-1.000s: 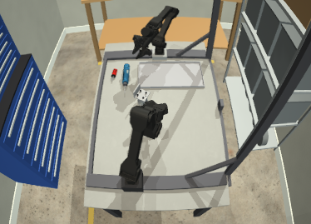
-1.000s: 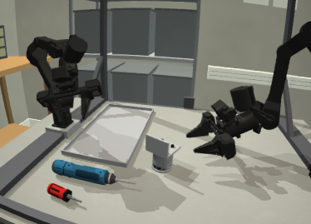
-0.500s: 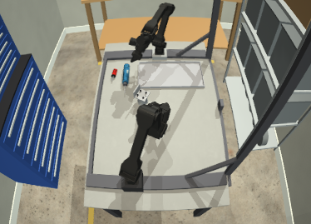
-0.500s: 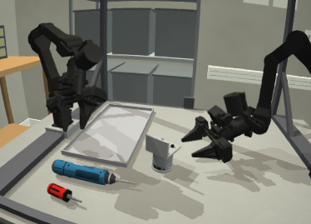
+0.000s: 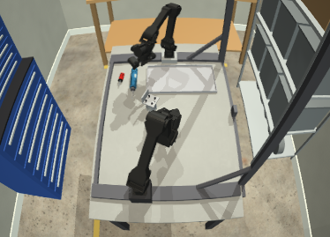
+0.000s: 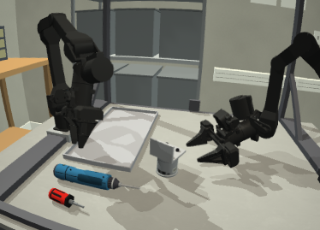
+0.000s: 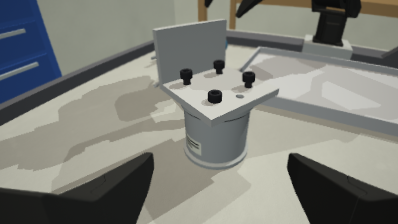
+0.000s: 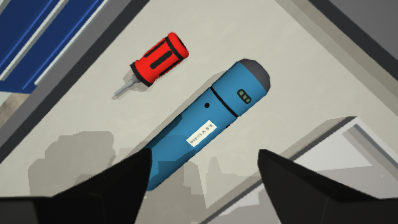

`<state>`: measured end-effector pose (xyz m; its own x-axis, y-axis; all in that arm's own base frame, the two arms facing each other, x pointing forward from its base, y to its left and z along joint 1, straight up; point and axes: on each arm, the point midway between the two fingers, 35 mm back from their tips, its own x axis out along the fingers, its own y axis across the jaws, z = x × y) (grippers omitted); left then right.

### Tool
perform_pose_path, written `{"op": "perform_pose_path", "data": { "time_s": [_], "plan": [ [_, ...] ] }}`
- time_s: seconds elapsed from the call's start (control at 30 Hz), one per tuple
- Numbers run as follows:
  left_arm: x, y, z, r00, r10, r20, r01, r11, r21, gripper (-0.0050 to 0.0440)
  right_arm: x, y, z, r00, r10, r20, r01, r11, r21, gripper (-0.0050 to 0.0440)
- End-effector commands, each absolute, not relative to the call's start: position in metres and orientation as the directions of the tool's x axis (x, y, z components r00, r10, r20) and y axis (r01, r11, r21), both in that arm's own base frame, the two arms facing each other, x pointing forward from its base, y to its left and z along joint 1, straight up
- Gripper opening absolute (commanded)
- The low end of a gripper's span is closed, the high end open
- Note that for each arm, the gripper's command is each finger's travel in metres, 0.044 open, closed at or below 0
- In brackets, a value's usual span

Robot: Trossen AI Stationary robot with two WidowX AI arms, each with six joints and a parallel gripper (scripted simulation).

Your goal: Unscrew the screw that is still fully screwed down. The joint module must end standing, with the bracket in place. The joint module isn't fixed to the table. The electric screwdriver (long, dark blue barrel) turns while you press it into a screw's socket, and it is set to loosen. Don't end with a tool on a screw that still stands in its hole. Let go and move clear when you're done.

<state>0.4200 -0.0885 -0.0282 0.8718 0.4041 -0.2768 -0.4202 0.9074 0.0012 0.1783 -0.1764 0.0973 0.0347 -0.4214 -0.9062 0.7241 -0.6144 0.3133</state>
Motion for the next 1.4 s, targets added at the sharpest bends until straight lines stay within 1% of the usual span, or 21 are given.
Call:
{"op": "perform_pose_path", "data": {
  "time_s": [0.0,0.1,0.33,0.5,0.6,0.9,1.17,1.37],
  "plan": [
    [0.424,-0.091,-0.022,0.877,0.403,-0.263,-0.422,0.906,-0.018,0.0385,0.189,-0.189,0.097,0.006,-0.343,-0.939,0.591,-0.756,0.280,0.0305],
    [0.424,-0.091,-0.022,0.877,0.403,-0.263,-0.422,0.906,-0.018,0.0385,0.190,-0.191,0.095,0.001,-0.326,-0.946,0.563,-0.781,0.270,0.0305],
    [0.424,-0.091,-0.020,0.878,0.402,-0.261,-0.421,0.907,-0.020,0.0385,0.198,-0.208,0.081,-0.010,-0.161,-0.987,0.281,-0.948,0.152,0.0305],
    [0.424,-0.091,-0.020,0.878,0.402,-0.261,-0.421,0.907,-0.020,0.0385,0.202,-0.218,0.073,0.006,-0.072,-0.997,0.117,-0.991,0.072,0.0305],
    [0.424,-0.091,-0.020,0.878,0.402,-0.261,-0.421,0.907,-0.020,0.0385,0.202,-0.221,0.071,0.015,-0.038,-0.999,0.053,-0.998,0.039,0.0305],
    [0.424,-0.091,-0.020,0.878,0.402,-0.261,-0.421,0.907,-0.020,0.0385,0.203,-0.223,0.069,0.022,-0.019,-1.000,0.015,-1.000,0.019,0.0305],
    [0.445,-0.081,-0.029,0.877,0.402,-0.264,-0.420,0.908,-0.012,0.0385,0.199,-0.218,0.040,0.005,-0.003,-1.000,0.020,-1.000,0.003,0.0305],
    [0.455,-0.076,-0.033,0.877,0.402,-0.265,-0.420,0.908,-0.010,0.0385,0.199,-0.218,0.029,0.004,-0.003,-1.000,0.020,-1.000,0.003,0.0305]
  ]
}}
